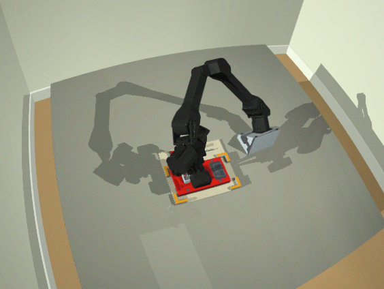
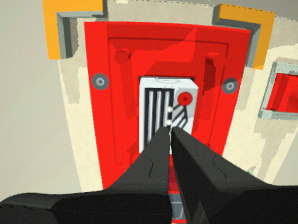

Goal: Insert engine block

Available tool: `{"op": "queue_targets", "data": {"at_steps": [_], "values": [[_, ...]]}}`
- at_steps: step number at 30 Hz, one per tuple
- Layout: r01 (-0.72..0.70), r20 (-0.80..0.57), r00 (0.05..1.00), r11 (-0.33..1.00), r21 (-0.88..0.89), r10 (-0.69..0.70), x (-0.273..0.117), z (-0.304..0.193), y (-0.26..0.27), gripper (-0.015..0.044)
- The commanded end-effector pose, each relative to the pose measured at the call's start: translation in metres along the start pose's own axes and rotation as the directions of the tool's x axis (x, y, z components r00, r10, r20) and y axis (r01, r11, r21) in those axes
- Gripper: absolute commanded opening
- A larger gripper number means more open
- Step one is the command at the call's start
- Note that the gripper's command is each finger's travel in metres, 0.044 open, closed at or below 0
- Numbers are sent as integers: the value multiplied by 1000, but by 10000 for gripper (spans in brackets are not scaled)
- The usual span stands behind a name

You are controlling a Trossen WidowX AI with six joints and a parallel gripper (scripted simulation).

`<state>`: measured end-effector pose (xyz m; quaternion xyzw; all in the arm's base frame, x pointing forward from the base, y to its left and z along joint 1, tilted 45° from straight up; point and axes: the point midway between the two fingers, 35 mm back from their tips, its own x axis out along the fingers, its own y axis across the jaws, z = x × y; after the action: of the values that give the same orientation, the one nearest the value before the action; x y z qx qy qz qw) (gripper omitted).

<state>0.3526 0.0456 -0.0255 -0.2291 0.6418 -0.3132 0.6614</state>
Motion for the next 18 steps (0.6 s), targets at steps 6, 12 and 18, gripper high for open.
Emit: {"op": "queue_targets", "data": {"at_steps": [6,12,18], "values": [[-2,-1,1000,1000,4,2,0,0,0,0],[-3,-1,1000,1000,7,3,-1,0,0,0],[-3,-1,1000,1000,7,3,-1,0,0,105]]}}
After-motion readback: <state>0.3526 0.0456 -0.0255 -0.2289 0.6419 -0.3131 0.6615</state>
